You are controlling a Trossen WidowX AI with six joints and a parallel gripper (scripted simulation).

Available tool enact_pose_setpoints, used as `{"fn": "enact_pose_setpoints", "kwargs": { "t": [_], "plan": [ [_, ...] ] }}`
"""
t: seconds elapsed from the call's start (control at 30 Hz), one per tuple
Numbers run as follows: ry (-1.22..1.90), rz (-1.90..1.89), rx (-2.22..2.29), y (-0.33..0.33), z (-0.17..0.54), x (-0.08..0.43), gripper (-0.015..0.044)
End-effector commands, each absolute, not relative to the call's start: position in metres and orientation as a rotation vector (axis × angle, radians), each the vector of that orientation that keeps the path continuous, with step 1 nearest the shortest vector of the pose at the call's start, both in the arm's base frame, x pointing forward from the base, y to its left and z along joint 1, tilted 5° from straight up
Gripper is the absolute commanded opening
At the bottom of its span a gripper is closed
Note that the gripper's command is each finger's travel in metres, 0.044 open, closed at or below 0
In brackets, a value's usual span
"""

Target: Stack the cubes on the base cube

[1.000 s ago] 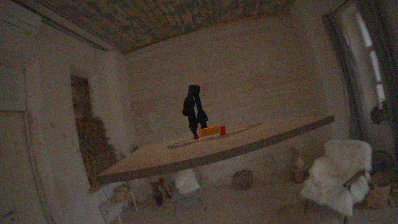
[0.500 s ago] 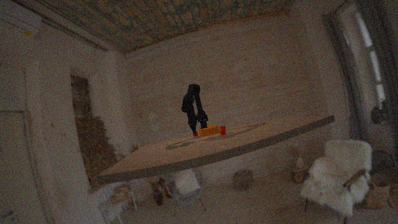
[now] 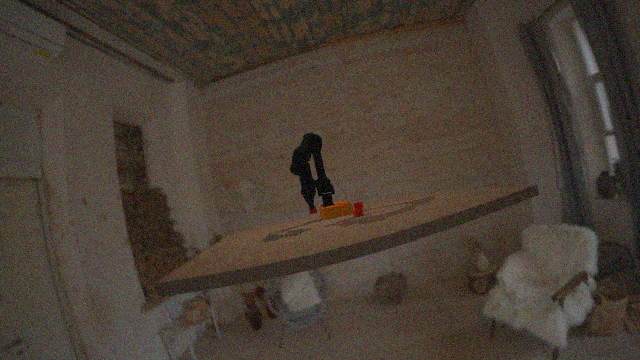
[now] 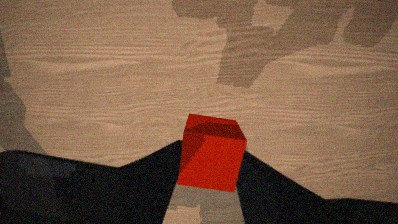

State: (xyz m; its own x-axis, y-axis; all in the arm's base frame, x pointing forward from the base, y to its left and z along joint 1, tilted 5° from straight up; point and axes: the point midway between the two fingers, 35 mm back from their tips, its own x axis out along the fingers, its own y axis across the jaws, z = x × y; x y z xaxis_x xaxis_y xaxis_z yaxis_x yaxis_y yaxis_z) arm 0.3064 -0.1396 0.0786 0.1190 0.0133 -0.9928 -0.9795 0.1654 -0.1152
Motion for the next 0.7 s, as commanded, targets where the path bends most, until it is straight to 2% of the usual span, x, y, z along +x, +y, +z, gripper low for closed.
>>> {"fn": "enact_pose_setpoints", "kwargs": {
  "t": [0.0, 0.67],
  "plan": [
    [1.176, 1.013, -1.132, -0.14, 0.087, 0.305, 0.0105],
    [1.186, 1.029, -1.123, -0.139, 0.119, 0.296, 0.0105]
  ]
}}
